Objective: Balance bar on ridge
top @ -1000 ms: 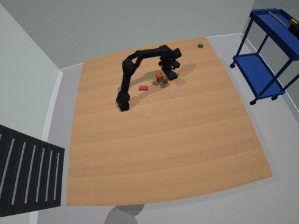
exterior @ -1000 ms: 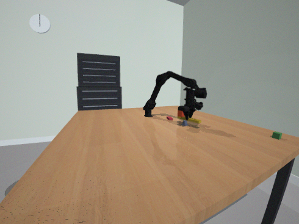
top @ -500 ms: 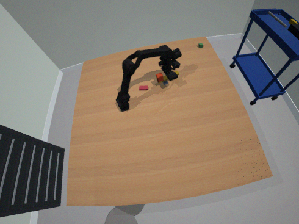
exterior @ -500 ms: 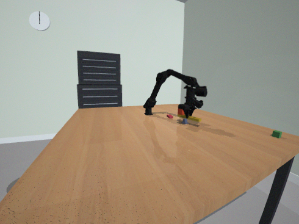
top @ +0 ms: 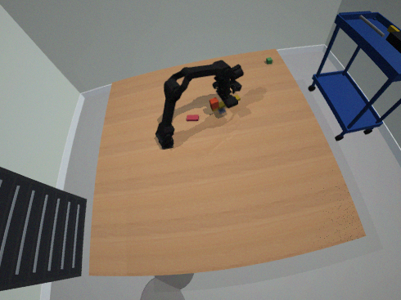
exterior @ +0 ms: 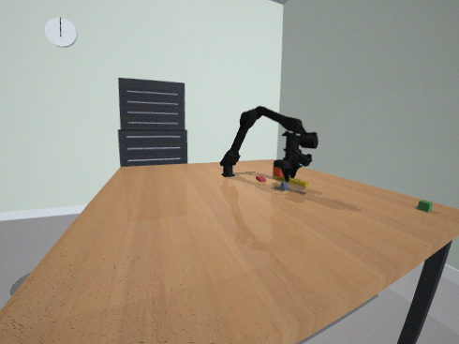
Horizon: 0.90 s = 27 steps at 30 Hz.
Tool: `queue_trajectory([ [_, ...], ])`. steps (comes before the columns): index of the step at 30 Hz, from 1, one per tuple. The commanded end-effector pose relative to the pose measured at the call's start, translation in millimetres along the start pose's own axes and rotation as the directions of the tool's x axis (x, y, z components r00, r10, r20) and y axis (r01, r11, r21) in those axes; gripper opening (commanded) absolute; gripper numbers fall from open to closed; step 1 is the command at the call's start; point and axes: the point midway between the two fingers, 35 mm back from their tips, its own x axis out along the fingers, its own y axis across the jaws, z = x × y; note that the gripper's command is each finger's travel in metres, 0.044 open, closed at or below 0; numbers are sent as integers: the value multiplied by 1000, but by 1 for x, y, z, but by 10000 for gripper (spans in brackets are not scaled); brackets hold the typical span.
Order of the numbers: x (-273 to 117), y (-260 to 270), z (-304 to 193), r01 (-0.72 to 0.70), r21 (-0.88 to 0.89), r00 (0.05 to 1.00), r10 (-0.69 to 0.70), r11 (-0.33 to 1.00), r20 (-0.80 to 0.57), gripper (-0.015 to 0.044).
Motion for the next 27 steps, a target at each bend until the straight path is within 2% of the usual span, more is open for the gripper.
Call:
queue_trajectory([
  [1,0,0,0,0,0,1000,0,1000,0,185],
  [8,0,0,0,0,0,1000,0,1000,0,185],
  [18,0,0,0,0,0,1000,0,1000,0,440],
  [22,-7,0,1,0,0,1000,0,1000,1,440],
  [27,-62,1,4,-1,0,1000,1,1000,9,440],
])
